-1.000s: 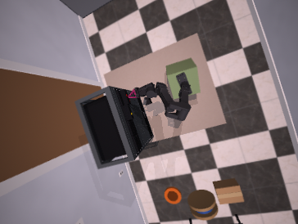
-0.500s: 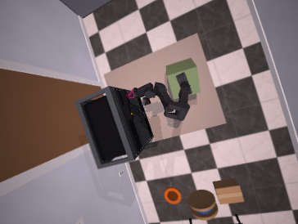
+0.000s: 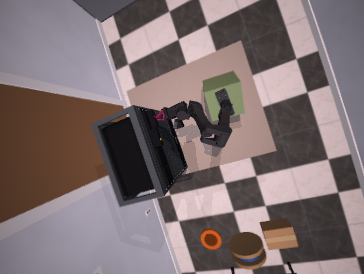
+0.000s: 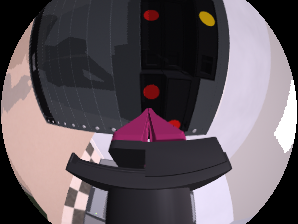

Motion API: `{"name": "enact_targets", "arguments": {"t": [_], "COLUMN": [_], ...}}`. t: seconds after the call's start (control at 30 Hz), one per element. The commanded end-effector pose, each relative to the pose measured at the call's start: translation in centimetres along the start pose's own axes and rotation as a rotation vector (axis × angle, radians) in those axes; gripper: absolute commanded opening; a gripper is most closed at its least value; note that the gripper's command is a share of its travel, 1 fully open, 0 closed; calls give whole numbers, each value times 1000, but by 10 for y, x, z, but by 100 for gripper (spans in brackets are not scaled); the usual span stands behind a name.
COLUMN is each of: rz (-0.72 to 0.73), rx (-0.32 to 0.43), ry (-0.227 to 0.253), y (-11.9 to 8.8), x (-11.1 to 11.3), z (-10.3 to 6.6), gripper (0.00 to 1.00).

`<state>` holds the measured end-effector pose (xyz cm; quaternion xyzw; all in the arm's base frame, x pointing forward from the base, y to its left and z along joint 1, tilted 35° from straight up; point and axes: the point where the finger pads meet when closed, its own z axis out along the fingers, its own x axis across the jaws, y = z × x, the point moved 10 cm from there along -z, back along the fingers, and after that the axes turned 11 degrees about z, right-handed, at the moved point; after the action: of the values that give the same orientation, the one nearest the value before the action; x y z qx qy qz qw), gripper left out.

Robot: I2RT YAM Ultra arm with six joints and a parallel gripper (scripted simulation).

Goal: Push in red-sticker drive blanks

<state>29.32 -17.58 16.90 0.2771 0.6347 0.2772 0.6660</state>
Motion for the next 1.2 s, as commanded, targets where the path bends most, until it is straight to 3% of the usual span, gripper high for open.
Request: {"name": "enact_targets", "arguments": {"t": [0.0,1.17], "rz": [-4,-2], "rx": [33,36], "ry": [-50,-48], "y": [-4,-7], "x": [-12,-16], "z": [9,15], "gripper": [0,0]}}
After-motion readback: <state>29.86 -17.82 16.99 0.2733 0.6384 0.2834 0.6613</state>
